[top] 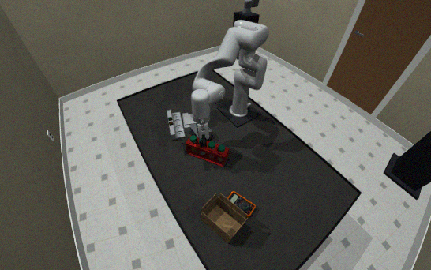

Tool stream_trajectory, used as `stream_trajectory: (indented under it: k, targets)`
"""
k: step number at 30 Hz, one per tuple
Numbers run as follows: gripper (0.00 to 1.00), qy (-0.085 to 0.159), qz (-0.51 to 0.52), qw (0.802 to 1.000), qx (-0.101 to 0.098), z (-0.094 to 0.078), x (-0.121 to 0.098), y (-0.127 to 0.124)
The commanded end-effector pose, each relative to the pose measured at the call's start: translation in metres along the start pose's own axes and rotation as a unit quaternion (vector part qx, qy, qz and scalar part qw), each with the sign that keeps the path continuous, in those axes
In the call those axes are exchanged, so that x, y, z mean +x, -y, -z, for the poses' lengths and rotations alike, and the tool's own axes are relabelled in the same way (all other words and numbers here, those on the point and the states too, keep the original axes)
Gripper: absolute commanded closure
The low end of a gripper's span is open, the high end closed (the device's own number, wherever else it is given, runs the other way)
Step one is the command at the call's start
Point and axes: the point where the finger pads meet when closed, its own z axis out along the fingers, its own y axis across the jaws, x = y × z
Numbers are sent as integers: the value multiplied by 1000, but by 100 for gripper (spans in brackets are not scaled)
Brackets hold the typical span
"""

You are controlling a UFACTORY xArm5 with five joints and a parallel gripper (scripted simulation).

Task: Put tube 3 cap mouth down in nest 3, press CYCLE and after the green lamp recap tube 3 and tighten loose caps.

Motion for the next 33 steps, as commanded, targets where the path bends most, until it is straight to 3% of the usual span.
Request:
stream_trajectory:
  k: [1, 8, 10, 12, 18, 24, 25, 32, 33]
  targets:
    - [54, -1, -139, 990, 2, 1, 1, 1]
    - [54, -1, -304, 953, 2, 1, 1, 1]
    - [54, -1, -304, 953, 2, 1, 1, 1]
    - [54, -1, -389, 921, 2, 1, 1, 1]
    - [54, 0, -508, 861, 2, 1, 1, 1]
    - [54, 0, -627, 779, 2, 1, 1, 1]
    - [54, 0, -636, 772, 2, 1, 1, 1]
    - [54, 0, -636, 772, 2, 1, 1, 1]
    - [100, 0, -636, 772, 2, 1, 1, 1]
